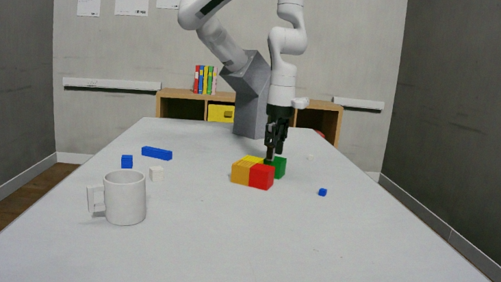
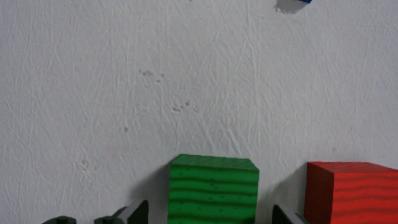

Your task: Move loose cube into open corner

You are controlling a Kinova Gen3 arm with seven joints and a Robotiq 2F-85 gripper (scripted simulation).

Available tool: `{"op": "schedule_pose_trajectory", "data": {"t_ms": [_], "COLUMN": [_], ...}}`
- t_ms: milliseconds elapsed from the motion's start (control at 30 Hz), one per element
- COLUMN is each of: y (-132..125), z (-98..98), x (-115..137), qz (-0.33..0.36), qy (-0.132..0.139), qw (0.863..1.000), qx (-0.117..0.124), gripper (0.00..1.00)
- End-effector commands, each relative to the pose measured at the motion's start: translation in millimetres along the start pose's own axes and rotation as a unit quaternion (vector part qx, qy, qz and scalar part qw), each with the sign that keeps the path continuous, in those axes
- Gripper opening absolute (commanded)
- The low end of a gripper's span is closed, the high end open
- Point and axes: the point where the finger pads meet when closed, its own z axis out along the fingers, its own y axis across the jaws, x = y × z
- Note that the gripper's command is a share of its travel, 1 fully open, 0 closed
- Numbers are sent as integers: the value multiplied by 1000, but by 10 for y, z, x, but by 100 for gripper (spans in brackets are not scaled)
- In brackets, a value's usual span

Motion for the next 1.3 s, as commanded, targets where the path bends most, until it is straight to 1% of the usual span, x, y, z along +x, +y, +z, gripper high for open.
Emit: {"op": "schedule_pose_trajectory", "data": {"t_ms": [0, 33, 367, 533, 867, 1200, 1233, 1267], "y": [-16, -16, -14, -7, -6, -6, -6, -6], "z": [-136, -136, -439, -531, -627, -645, -645, -645], "x": [51, 51, 57, 43, 45, 45, 45, 45], "qz": [2, 2, 1, 3, 3, 3, 3, 3], "qy": [6, 6, 7, 5, 6, 6, 6, 6], "qw": [1000, 1000, 1000, 1000, 1000, 1000, 1000, 1000], "qx": [-1, -1, -2, -1, -1, -1, -1, -1], "gripper": [82, 82, 82, 82, 82, 82, 10, 10]}}
